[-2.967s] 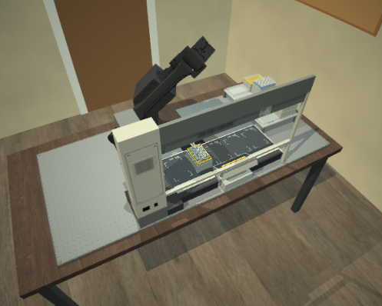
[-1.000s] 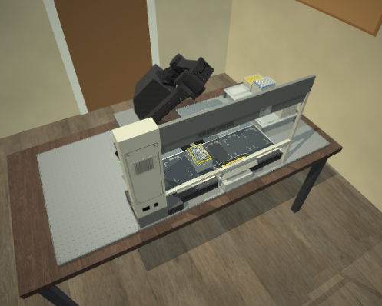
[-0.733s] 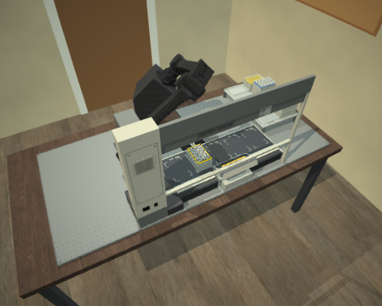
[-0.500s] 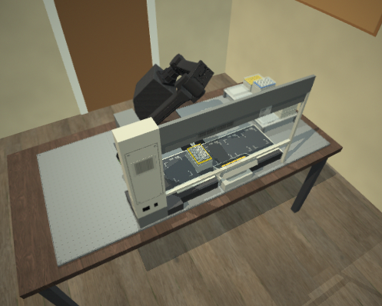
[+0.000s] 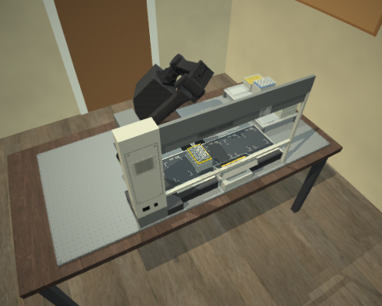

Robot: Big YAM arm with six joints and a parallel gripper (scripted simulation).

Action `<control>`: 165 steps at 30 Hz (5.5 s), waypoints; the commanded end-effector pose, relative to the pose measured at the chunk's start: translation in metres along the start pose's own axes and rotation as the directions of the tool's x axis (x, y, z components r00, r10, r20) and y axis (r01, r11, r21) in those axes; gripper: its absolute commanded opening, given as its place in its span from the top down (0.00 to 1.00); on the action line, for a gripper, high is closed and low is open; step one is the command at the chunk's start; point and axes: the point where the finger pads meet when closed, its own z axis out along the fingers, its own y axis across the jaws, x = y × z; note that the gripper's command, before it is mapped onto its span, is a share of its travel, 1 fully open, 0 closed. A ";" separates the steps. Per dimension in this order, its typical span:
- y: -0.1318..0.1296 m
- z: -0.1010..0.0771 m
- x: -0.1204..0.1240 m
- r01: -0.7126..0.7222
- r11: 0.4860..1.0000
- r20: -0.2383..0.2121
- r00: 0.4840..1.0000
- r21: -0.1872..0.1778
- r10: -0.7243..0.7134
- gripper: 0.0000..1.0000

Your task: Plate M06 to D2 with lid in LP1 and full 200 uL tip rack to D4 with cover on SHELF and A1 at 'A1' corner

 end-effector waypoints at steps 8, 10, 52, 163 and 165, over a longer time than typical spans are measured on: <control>-0.003 -0.006 -0.005 -0.002 1.000 0.018 1.000 0.012 0.002 1.00; -0.003 -0.006 -0.005 -0.002 1.000 0.018 1.000 0.012 0.002 1.00; -0.005 0.007 -0.006 -0.004 1.000 0.021 1.000 0.014 0.004 1.00; -0.006 -0.033 -0.007 -0.007 1.000 0.027 1.000 0.020 0.006 0.00; -0.008 -0.037 -0.009 -0.003 1.000 0.030 1.000 0.023 0.002 0.00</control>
